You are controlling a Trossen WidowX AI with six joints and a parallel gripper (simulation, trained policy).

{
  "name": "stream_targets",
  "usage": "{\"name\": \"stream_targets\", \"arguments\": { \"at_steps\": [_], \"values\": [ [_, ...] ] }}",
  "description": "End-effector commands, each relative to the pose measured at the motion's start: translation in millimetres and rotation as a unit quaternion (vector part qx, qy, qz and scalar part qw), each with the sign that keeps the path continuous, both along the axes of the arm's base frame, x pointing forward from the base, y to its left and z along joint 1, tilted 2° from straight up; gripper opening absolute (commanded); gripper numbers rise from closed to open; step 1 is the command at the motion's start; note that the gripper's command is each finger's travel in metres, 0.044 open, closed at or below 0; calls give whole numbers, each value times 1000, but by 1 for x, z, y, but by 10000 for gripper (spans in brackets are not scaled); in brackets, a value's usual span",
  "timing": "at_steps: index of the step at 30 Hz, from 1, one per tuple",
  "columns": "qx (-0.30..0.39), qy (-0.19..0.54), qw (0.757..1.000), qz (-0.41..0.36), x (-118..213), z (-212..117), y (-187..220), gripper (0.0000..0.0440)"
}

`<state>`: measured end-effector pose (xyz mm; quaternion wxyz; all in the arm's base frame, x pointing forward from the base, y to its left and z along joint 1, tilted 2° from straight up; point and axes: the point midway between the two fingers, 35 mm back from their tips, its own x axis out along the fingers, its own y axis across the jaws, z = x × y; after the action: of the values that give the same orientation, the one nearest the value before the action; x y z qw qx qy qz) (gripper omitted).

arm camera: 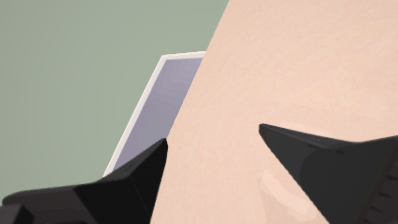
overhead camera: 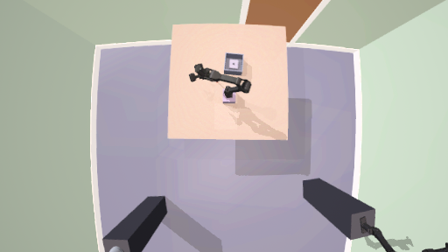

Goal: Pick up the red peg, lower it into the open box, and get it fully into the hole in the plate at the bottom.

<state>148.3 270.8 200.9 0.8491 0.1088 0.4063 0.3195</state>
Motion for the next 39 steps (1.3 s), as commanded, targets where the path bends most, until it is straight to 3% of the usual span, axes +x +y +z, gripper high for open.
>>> {"name": "stream_targets", "arguments": {
  "at_steps": [1, 8, 16, 29, 39],
  "values": [
    [-8, 31, 999, -42, 10, 2, -14, 440],
    [-39, 103, 984, -136, 26, -5, -47, 440],
    [-87, 186, 950, -235, 34, -27, -85, 440],
    [-170, 310, 856, -377, 30, -68, -135, 440],
    [-225, 372, 786, -440, 25, -94, -154, 440]
  ]
}}
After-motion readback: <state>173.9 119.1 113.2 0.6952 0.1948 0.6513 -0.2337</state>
